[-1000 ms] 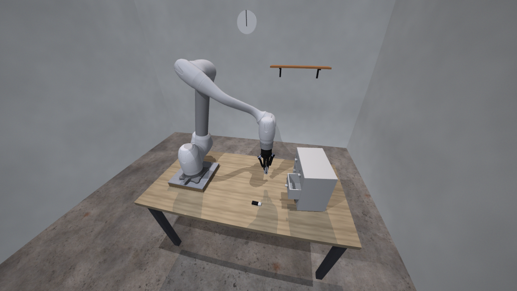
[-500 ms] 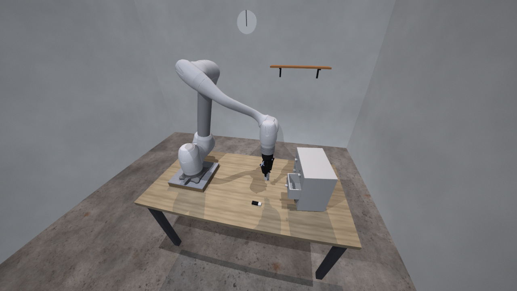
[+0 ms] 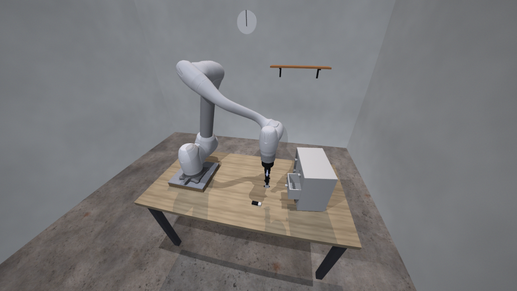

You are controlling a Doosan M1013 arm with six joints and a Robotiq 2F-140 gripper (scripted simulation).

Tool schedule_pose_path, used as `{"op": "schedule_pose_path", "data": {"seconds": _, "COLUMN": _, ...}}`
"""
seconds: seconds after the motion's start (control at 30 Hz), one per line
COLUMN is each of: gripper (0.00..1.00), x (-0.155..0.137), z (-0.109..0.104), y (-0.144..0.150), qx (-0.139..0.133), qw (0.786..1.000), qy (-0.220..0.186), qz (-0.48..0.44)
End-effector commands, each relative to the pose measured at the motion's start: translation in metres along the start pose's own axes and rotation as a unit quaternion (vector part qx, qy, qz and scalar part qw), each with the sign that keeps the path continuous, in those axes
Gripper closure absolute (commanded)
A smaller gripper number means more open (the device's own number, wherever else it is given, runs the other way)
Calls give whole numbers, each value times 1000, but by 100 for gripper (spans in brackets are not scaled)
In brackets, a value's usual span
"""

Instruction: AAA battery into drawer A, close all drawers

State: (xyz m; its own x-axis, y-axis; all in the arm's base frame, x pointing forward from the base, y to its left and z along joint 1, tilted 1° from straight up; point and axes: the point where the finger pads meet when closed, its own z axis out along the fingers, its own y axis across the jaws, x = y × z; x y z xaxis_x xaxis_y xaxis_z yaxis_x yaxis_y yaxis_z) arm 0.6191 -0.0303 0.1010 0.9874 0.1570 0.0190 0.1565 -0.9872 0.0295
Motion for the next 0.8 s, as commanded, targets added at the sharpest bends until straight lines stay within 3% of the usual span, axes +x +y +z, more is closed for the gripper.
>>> {"op": "schedule_pose_path", "data": {"seconds": 0.0, "gripper": 97, "x": 0, "z": 0, "y": 0, "qx": 12, "qw": 1000, "qy": -1, "qz": -11}}
{"op": "schedule_pose_path", "data": {"seconds": 0.53, "gripper": 97, "x": 0, "z": -39, "y": 1, "qx": 12, "qw": 1000, "qy": -1, "qz": -14}}
{"op": "schedule_pose_path", "data": {"seconds": 0.77, "gripper": 97, "x": 0, "z": -74, "y": 3, "qx": 12, "qw": 1000, "qy": -1, "qz": -14}}
